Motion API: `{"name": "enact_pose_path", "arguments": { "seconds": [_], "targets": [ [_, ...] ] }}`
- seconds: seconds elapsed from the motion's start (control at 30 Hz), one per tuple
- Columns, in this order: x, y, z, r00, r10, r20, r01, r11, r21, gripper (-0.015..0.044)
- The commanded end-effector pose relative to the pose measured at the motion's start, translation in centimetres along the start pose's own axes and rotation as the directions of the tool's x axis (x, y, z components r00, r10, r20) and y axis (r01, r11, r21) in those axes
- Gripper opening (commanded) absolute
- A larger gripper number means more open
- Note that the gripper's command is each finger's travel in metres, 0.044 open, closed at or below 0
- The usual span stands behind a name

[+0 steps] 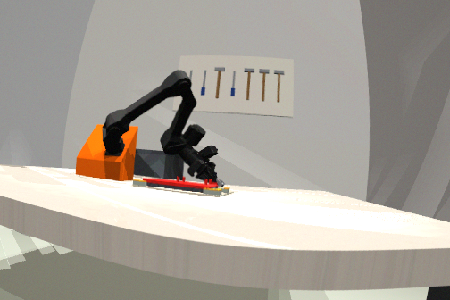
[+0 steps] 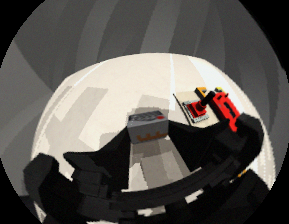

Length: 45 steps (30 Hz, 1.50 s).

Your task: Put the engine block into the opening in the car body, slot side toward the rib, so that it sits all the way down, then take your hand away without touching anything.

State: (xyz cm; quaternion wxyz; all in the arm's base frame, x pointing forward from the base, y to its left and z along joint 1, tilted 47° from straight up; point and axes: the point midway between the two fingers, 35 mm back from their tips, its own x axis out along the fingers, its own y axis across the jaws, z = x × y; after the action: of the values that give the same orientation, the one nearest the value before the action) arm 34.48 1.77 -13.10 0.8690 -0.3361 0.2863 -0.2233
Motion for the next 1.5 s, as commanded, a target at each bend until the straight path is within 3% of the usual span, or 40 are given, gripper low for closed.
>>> {"name": "enact_pose_path", "arguments": {
  "seconds": [0.0, 0.13, 0.37, 0.73, 1.47],
  "targets": [
    [0.0, 0.0, 0.0, 1.000, 0.000, 0.000, 0.000, 1.000, 0.000, 0.0341],
    [0.0, 0.0, 0.0, 1.000, 0.000, 0.000, 0.000, 1.000, 0.000, 0.0440],
    [-0.3, 0.0, 0.1, 1.000, 0.000, -0.004, 0.000, 1.000, -0.003, 0.0440],
    [-4.5, 0.1, 0.5, 1.000, 0.002, -0.011, -0.002, 1.000, -0.007, 0.0440],
    [-4.2, 0.3, 0.7, 1.000, 0.009, -0.004, -0.009, 1.000, -0.006, 0.0440]
  ]
}}
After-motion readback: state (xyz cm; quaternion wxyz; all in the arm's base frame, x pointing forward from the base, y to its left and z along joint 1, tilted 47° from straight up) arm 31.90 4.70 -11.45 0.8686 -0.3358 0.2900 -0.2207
